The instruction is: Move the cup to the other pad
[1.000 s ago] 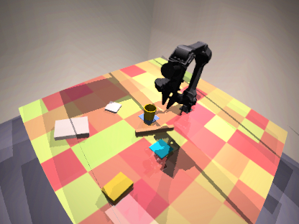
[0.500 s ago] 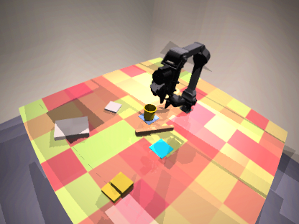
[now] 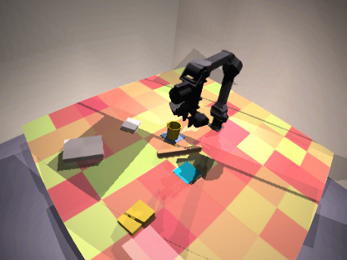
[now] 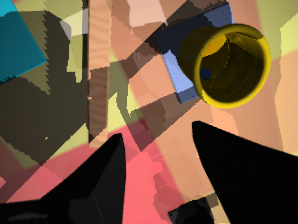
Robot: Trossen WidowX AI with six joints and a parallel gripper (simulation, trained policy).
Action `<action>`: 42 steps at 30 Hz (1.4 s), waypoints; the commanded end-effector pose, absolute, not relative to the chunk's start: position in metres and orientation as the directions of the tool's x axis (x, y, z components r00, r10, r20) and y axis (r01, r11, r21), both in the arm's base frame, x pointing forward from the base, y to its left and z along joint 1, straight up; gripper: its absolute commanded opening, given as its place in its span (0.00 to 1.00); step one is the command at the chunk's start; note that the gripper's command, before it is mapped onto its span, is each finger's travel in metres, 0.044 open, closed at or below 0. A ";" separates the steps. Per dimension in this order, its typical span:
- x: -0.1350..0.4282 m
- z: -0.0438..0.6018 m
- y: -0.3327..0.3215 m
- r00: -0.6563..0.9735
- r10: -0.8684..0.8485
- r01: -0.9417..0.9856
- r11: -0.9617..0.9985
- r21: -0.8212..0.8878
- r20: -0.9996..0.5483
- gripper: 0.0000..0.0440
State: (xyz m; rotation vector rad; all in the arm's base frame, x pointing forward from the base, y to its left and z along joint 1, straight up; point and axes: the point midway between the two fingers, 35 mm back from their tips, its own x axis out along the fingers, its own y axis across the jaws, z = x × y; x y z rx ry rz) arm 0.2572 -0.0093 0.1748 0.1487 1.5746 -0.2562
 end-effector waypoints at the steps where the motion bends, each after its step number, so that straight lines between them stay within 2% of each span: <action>1: 0.256 0.166 -0.014 -0.047 -0.073 0.252 0.964 -0.083 -0.996 0.41; 24: 0.252 0.120 -0.043 -0.132 -0.076 0.211 0.972 -0.103 -0.988 0.45; 42: 0.245 0.073 -0.056 -0.179 -0.059 0.056 0.996 -0.070 -0.982 0.46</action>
